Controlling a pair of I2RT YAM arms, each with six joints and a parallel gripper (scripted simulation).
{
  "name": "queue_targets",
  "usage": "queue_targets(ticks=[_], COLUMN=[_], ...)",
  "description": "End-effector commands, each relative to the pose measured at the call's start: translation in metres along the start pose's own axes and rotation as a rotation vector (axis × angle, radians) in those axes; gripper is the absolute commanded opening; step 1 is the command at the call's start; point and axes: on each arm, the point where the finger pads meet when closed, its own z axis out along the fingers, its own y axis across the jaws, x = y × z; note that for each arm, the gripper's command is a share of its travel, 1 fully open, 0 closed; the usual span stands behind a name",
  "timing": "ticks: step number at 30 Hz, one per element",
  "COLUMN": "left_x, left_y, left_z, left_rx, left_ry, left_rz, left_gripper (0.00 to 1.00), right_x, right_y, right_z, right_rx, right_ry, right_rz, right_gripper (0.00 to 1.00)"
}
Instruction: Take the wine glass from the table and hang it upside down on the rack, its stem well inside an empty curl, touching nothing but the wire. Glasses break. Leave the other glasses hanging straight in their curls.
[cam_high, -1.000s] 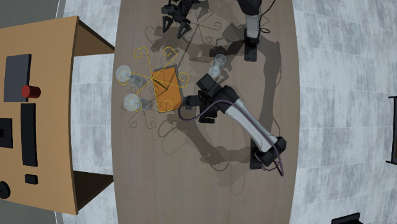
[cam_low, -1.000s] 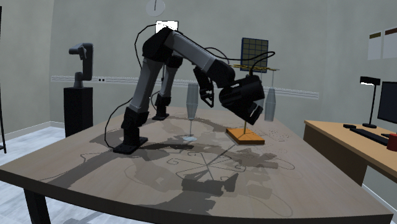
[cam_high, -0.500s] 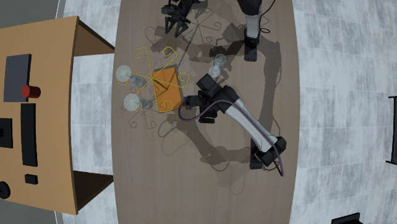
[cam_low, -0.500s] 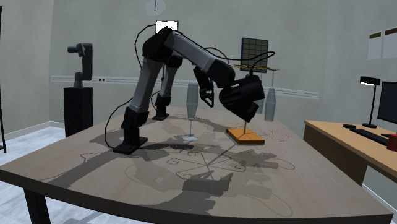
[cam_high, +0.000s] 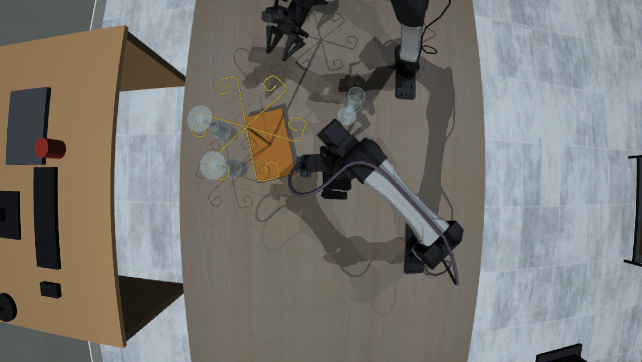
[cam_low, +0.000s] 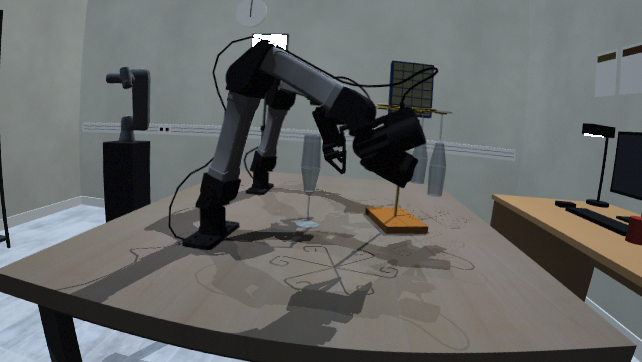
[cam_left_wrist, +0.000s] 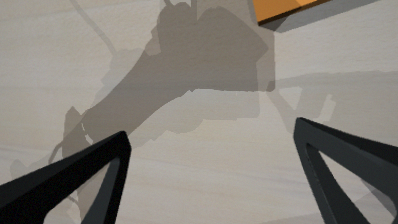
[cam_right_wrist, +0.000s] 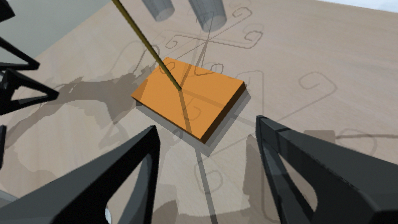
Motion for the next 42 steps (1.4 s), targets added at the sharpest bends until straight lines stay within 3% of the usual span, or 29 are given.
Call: queue_targets(ticks=[1, 16, 27, 30, 42], left_x=[-0.003, -0.003, -0.003, -0.003, -0.003], left_y=[0.000, 0.000, 0.000, 0.000, 0.000], left_z=[-0.004, -0.004, -0.004, -0.004, -0.004], left_rx=[0.009, 0.009, 0.009, 0.009, 0.009], left_ry=[-0.011, -0.011, -0.011, -0.011, -0.011], left_rz=[-0.008, -0.008, -0.008, -0.008, -0.008], left_gripper=[1.00, 1.00, 1.00, 1.00, 1.00], right_x=[-0.027, -0.092, -0.148, -0.150, -0.194], right_y=[0.015, 0.072, 0.134, 0.137, 0.211], right_z=[-0.001, -0.012, -0.032, -0.033, -0.069], right_rx=[0.053, 0.192, 0.304, 0.311, 0.425], right_ry=[0.004, -0.016, -0.102, -0.107, -0.247], right_rz=[-0.135, -0.434, -0.680, -0.692, -0.900], right_gripper=[0.63, 0.63, 0.63, 0.63, 0.63])
